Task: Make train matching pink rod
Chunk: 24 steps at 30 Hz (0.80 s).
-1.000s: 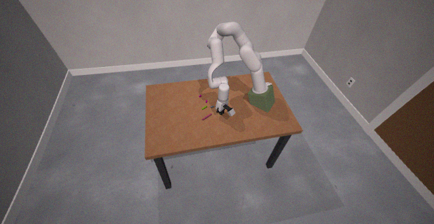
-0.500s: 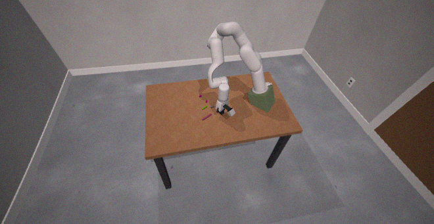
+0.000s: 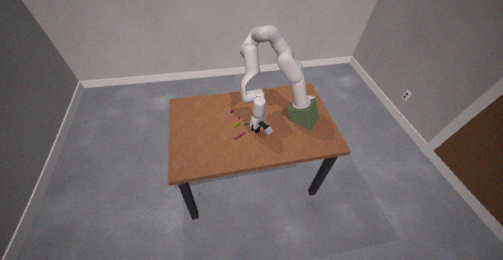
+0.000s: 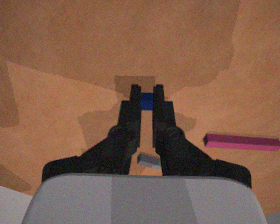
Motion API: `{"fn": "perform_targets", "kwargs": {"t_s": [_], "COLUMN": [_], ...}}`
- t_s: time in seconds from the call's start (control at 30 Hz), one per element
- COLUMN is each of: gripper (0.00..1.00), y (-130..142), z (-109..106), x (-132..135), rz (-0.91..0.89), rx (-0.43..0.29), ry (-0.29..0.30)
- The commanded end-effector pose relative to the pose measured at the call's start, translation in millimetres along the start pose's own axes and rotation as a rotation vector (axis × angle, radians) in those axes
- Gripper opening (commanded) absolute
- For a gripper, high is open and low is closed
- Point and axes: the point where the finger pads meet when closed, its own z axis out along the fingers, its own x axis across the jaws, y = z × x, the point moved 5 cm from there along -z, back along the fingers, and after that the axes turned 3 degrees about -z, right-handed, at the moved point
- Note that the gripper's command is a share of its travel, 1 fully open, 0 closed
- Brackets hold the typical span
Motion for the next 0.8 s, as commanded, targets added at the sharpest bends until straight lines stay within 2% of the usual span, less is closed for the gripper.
{"fn": "perform_targets", "kwargs": {"t_s": [0.0,0.23,0.53,0.77], "gripper": [0.04,0.04,0.04,0.04], "y": [0.0,0.0,0.0,0.0], "z": [-0.6,-3.4,-21.5,-50.2], "x": [0.9,0.9,0.9,0.8], "rz": [-0.001,-0.001,-0.001,-0.001], "rx": [0.000,0.000,0.000,0.000], "ry": [0.002,0.002,0.002,0.003]}}
